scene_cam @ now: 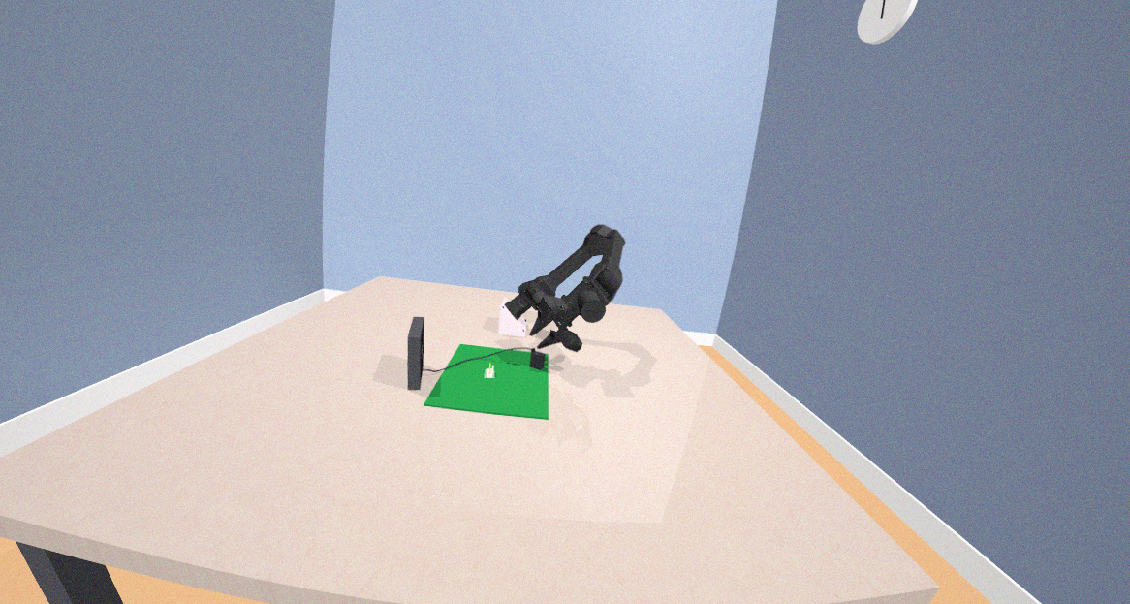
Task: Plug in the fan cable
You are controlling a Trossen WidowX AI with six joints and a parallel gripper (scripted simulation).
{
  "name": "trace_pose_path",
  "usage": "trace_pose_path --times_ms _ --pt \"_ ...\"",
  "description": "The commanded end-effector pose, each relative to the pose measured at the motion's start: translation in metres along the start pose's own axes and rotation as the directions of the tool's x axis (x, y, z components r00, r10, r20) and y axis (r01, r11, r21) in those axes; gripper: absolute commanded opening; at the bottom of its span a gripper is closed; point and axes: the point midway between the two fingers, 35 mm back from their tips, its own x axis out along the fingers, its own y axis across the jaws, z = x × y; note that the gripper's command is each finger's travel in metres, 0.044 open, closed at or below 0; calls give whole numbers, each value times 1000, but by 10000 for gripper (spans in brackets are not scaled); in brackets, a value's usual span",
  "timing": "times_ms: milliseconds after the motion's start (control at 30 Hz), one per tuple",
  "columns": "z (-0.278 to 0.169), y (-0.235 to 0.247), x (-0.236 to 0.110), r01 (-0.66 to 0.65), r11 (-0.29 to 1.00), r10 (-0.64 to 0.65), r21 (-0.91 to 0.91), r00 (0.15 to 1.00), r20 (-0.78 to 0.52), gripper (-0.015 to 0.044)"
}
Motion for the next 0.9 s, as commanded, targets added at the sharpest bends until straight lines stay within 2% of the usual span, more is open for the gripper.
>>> trace_pose_path --times_ms 0,467,867 --pt "1 3 -3 -39 999 37 -21 996 -84 205" --pt "10 12 -18 -244 969 221 -32 922 -319 205" --pt "27 19 -38 -458 889 419 12 802 -427 205"
